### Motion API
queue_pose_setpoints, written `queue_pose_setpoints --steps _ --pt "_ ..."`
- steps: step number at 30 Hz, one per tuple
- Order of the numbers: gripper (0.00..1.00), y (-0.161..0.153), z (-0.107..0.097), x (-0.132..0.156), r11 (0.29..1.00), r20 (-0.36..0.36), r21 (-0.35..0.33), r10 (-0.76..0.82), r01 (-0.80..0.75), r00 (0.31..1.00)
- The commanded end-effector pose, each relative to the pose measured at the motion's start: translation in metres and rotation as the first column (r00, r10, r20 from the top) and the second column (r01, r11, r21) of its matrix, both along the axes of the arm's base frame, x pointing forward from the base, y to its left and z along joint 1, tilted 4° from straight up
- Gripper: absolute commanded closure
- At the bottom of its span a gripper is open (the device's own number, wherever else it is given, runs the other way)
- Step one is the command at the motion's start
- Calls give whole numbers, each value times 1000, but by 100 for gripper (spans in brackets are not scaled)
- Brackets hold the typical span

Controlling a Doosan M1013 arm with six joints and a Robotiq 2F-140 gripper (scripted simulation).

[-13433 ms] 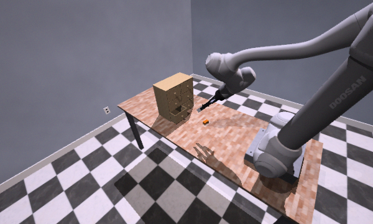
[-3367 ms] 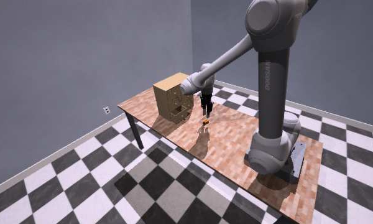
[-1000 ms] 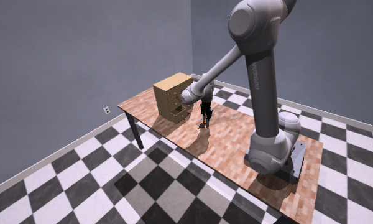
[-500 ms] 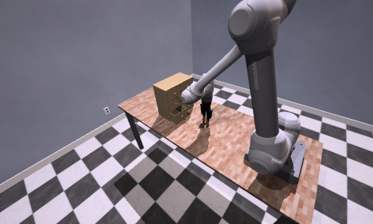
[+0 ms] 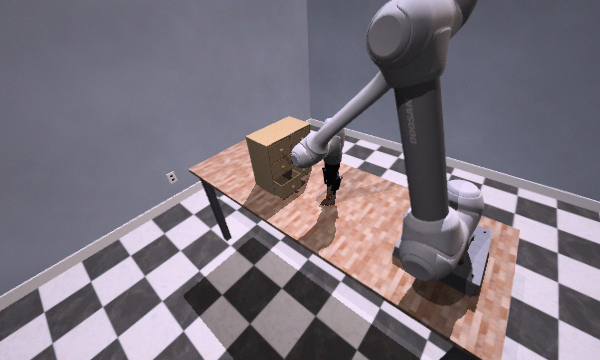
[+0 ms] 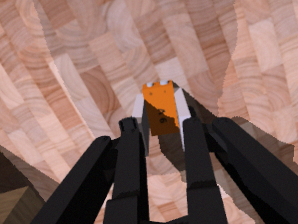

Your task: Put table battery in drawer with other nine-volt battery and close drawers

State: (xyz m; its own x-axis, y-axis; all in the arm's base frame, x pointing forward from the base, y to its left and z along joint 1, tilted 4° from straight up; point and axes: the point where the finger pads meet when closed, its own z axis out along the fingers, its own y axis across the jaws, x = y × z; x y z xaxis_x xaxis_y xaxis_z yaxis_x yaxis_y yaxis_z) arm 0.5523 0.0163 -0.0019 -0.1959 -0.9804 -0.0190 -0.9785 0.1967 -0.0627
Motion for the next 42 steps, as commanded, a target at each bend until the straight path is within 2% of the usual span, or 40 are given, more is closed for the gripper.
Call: queue_pose_setpoints --steps 1,12,15,19,21,24,32,36,38,40,42 --pt "86 0 0 0 1000 0 0 0 0 1000" --pt "86 0 5 0 1000 0 0 0 0 1000" --pt "86 0 29 -2 1000 0 0 0 0 1000" --pt "86 0 77 -5 1000 0 0 0 0 1000" --pt "86 0 77 -5 1000 0 0 0 0 1000" --pt "86 -1 98 -6 1000 0 0 0 0 1000" --pt "86 0 100 -6 1000 0 0 5 -5 1000" --pt "86 4 100 -3 994 0 -7 111 -111 994" --pt "86 4 100 -3 994 0 -7 111 -111 994" --pt "86 9 100 0 973 0 -15 230 -230 973" --pt "86 17 101 5 922 -3 -26 387 -387 922"
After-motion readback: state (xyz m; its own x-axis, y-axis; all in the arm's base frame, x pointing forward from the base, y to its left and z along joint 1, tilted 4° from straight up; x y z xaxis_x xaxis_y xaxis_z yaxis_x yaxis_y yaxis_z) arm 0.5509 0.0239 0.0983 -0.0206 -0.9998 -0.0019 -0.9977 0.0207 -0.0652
